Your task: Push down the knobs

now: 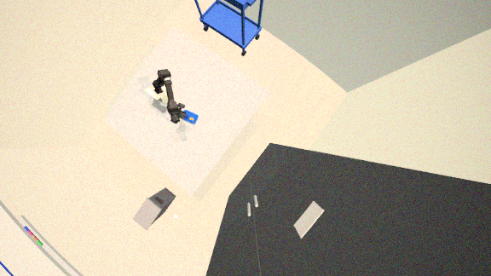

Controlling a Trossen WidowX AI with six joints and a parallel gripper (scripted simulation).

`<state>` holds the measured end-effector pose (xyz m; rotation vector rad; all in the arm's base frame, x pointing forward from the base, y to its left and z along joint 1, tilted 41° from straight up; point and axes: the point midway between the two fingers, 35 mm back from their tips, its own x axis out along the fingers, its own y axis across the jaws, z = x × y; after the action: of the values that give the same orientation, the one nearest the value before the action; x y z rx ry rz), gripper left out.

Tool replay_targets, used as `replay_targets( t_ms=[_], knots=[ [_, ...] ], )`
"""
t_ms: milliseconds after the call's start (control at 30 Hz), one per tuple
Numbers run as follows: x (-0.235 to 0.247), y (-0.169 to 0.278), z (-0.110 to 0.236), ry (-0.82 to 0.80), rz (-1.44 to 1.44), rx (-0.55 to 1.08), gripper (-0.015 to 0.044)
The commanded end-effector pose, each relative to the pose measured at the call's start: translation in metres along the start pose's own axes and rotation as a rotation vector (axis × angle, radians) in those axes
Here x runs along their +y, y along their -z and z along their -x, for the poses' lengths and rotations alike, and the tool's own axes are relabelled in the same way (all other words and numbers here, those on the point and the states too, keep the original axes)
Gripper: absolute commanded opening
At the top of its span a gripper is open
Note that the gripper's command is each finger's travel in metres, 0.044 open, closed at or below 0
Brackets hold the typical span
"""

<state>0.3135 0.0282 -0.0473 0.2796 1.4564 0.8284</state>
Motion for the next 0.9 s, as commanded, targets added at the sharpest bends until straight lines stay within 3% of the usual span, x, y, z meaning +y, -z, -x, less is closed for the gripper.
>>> replay_targets(
  t_ms=[0,867],
  knots=[
    [0.002,-0.001,-0.009,-0.005,0.014,0.011,0.0000],
    [0.001,-0.002,0.010,-0.004,0.013,0.011,0.0000]
  ],
)
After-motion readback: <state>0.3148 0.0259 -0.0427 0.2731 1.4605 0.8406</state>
